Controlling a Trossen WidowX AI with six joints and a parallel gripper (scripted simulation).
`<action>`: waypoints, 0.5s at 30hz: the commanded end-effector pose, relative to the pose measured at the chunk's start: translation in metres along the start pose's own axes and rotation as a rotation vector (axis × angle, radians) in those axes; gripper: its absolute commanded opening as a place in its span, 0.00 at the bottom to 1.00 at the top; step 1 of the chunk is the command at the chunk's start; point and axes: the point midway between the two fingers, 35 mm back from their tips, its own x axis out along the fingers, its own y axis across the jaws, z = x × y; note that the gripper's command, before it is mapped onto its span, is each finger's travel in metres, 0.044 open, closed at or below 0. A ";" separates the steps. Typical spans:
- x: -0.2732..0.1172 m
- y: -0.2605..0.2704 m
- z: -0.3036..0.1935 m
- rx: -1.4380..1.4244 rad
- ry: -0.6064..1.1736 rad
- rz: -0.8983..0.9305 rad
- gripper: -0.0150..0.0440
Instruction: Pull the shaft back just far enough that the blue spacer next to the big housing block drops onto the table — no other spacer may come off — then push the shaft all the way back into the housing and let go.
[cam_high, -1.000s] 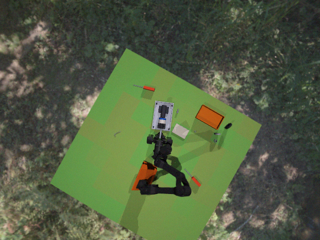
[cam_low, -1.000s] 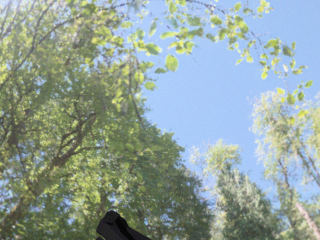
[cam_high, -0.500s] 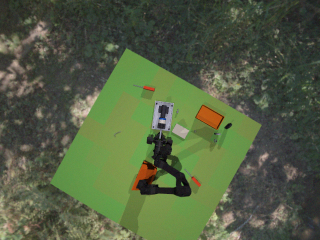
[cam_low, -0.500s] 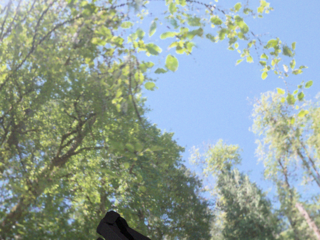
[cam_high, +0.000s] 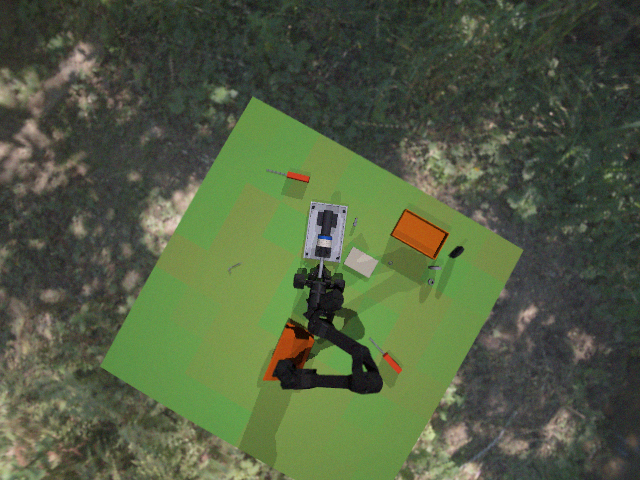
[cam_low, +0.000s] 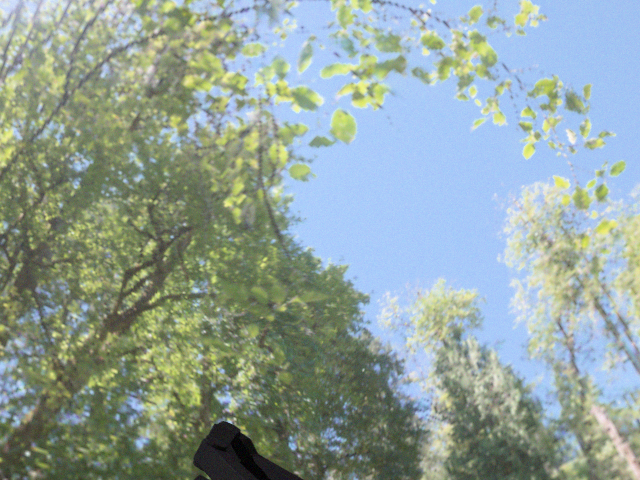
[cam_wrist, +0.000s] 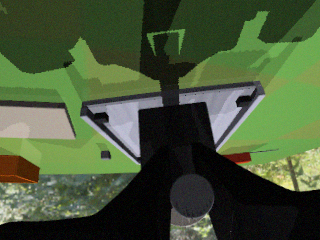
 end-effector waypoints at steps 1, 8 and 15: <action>-0.001 0.001 0.001 -0.003 -0.002 0.002 0.25; -0.001 0.001 0.001 -0.003 -0.002 0.002 0.25; -0.002 0.001 0.002 -0.003 -0.002 0.002 0.25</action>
